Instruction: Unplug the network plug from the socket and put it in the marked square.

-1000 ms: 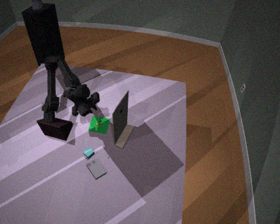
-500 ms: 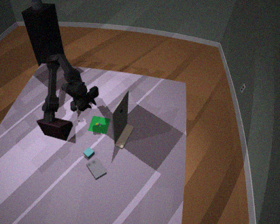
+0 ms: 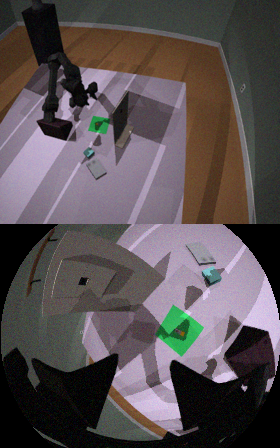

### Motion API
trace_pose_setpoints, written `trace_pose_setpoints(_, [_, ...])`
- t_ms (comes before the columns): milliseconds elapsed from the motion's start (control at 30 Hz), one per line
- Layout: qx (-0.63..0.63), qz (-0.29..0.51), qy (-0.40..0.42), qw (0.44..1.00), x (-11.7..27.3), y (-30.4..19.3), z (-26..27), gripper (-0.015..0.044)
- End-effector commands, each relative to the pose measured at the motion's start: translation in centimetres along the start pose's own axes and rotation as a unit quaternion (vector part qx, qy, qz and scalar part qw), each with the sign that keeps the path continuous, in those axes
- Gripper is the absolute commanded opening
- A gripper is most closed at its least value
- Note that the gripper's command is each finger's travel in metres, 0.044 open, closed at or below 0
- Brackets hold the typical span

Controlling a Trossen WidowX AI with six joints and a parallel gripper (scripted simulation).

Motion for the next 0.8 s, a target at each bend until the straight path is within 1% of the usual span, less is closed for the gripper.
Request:
trace_pose_setpoints(0, [0.004, 0.001, 0.002, 1.0, 0.11, -0.09, 0.15, 0.0366])
trace_pose_setpoints(100, [0.004, 0.001, 0.002, 1.0, 0.11, -0.09, 0.15, 0.044])
trace_pose_setpoints(767, [0.004, 0.001, 0.002, 1.0, 0.11, -0.09, 0.15, 0.044])
Point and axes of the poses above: the point midway between the two fingers, 35 mm back from their tips, its own x axis back along the fingers, its own z axis across the jaws, y = z × x, the point moved 7 cm from there along x, back along the fingers, and after that the axes turned 11 degrees about -x, right-handed, at the moved point
